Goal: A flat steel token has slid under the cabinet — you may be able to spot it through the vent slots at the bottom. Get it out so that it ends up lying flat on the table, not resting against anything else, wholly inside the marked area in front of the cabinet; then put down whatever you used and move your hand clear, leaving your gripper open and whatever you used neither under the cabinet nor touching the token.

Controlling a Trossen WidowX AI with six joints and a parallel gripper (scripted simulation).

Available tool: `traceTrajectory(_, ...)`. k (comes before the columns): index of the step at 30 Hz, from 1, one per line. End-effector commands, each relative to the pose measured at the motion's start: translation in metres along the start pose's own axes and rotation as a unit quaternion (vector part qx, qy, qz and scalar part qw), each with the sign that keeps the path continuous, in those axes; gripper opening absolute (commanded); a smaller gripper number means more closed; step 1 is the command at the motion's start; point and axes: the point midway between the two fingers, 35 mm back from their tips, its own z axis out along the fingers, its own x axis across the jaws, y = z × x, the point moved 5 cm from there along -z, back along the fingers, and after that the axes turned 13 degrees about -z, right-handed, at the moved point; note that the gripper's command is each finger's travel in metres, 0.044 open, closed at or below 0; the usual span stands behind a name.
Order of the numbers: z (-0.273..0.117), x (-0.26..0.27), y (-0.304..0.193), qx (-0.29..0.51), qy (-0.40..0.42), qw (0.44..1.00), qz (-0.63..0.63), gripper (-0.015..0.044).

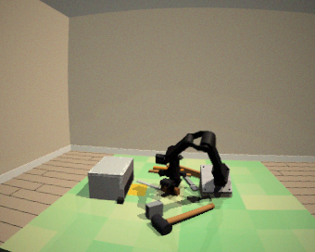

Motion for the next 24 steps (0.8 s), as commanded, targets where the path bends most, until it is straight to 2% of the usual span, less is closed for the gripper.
traceTrajectory(1,-0.001,0.004,-0.002,-0.002,0.003,1.000,0.001,0.0000)
traceTrajectory(24,-0.001,0.025,-0.015,-0.002,0.003,1.000,0.001,0.0000)
